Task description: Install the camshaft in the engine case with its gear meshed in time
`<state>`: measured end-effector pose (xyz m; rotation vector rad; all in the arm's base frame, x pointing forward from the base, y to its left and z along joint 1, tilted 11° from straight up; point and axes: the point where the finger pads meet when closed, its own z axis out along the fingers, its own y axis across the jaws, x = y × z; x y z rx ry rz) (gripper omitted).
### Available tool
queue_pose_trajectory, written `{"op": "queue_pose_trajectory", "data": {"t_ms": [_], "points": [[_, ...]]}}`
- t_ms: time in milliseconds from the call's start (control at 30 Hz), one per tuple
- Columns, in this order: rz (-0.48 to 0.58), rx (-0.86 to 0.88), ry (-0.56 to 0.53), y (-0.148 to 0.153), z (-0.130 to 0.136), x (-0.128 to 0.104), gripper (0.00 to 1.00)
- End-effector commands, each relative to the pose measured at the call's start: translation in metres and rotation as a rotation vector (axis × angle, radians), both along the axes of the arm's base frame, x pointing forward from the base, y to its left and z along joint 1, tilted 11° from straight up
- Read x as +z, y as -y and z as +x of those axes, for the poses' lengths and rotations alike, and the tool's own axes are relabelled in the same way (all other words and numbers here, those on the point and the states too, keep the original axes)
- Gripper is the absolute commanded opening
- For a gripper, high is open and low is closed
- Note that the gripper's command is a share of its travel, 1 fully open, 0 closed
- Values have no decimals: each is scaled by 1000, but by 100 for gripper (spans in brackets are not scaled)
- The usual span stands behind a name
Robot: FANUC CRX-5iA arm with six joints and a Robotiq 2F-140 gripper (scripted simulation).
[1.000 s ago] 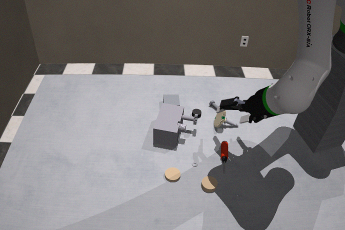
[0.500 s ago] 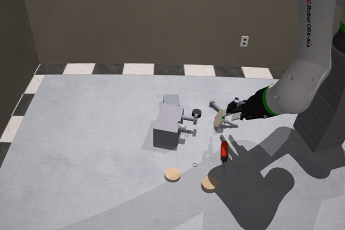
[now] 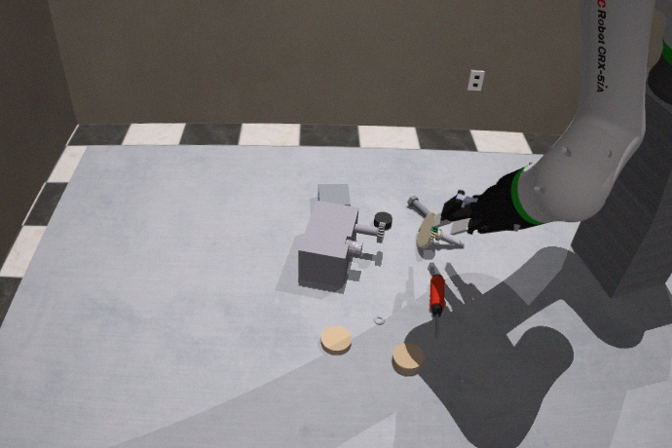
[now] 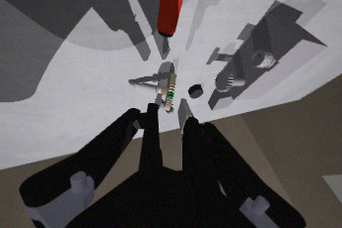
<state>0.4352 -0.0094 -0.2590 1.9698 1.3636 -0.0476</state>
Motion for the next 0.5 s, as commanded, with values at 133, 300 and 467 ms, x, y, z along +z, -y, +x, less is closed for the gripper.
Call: {"op": "queue_pose_trajectory", "data": {"t_ms": [133, 300, 467], "points": [[0, 0, 1, 1, 1, -1, 29], [0, 0, 1, 2, 2, -3, 29], [0, 0, 1, 7, 4, -8, 29]]}}
